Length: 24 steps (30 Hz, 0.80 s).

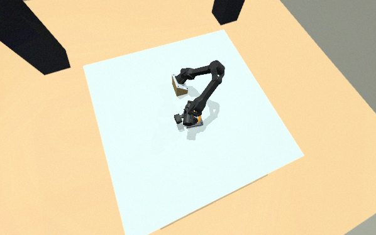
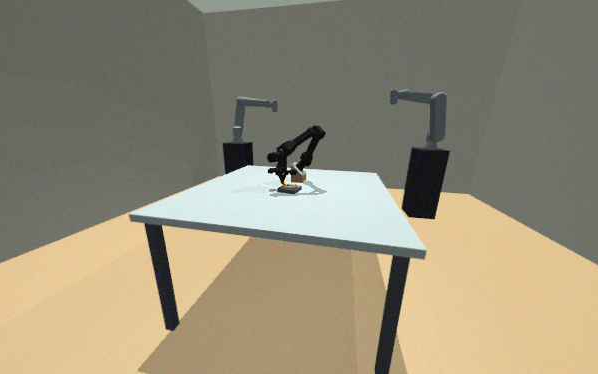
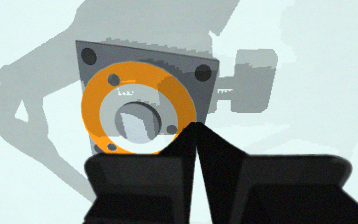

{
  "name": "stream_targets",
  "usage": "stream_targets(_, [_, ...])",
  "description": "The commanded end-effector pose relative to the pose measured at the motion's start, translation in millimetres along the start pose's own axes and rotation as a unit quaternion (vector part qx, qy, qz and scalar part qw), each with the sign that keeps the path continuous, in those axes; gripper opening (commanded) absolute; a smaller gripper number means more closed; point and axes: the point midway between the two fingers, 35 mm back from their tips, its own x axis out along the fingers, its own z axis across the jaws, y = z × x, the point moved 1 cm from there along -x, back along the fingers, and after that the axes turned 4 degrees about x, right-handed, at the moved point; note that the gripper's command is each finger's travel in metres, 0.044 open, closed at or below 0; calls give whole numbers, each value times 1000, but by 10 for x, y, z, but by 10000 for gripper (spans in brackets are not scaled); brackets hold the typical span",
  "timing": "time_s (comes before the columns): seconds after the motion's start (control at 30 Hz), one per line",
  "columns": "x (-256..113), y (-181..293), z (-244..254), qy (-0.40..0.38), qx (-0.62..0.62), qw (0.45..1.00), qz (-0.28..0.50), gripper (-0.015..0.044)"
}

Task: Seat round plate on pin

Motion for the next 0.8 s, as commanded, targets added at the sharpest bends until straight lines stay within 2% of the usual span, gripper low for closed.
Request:
stream_targets(0.0, [11,77,-5,0,0,1000,4,0])
stream_targets(0.77, [11,215,23,0,1,1000,5,0])
